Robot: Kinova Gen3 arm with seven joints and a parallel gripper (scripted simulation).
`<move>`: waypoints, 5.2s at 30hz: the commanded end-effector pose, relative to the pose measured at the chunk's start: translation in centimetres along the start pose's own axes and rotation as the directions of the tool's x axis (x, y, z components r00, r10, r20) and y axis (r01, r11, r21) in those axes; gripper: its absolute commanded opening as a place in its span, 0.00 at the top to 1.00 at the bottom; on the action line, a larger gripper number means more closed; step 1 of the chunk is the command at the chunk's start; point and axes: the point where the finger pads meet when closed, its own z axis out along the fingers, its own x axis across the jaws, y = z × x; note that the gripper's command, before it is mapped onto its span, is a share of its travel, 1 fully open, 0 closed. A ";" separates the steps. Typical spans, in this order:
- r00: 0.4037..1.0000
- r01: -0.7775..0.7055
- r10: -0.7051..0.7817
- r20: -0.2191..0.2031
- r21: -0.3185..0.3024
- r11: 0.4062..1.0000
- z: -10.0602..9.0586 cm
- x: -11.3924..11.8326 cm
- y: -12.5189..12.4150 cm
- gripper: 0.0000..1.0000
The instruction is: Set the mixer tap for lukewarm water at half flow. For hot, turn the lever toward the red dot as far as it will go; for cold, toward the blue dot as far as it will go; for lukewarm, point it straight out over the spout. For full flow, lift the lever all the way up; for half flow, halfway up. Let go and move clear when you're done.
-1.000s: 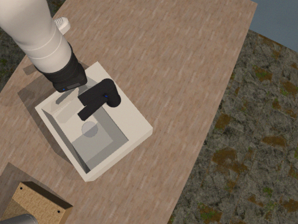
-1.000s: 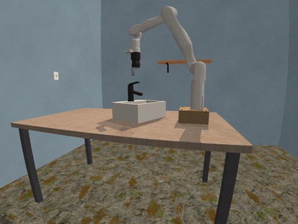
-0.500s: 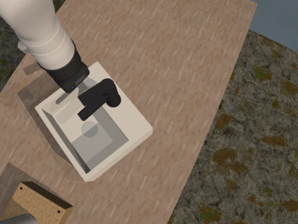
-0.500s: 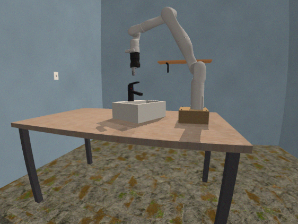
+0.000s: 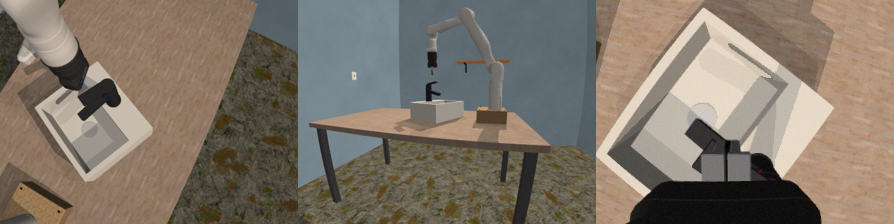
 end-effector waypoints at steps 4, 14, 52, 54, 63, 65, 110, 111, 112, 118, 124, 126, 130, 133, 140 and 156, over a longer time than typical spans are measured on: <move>0.980 0.199 -0.199 -0.001 0.005 0.980 -0.5 -0.5 0.7 1.00; 0.907 0.421 -0.421 -0.007 0.002 0.907 -0.7 -0.8 1.1 1.00; 0.627 0.779 -0.779 -0.016 -0.012 0.627 -1.3 -1.0 2.4 1.00; 0.625 0.781 -0.781 -0.016 -0.013 0.625 -1.3 -1.0 2.4 1.00; 0.622 0.783 -0.783 -0.016 -0.013 0.623 -1.3 -1.0 2.4 1.00; 0.622 0.783 -0.783 -0.016 -0.013 0.623 -1.3 -1.0 2.4 0.00; 0.622 0.782 -0.783 -0.018 -0.019 0.622 -1.1 -0.8 2.5 0.00; 0.622 0.783 -0.783 -0.018 -0.017 0.622 -1.0 -0.9 2.5 0.00; 0.622 0.783 -0.783 -0.017 -0.016 0.622 -0.9 -0.9 2.4 0.00; 0.622 0.783 -0.783 -0.017 -0.014 0.622 -0.2 -1.0 2.4 0.00; 0.622 0.783 -0.783 -0.016 -0.012 0.622 0.7 -1.1 2.4 0.00; 0.622 0.783 -0.783 -0.016 -0.012 0.622 0.7 -1.1 2.4 0.00; 0.622 0.783 -0.783 -0.016 -0.012 0.622 1.3 -1.1 2.4 0.00; 0.622 0.783 -0.783 -0.016 -0.012 0.622 1.8 -1.1 2.4 0.00; 0.622 0.783 -0.783 -0.017 -0.013 0.622 2.8 -1.0 2.4 0.00; 0.621 0.783 -0.783 -0.018 -0.017 0.622 3.9 -0.8 2.4 0.00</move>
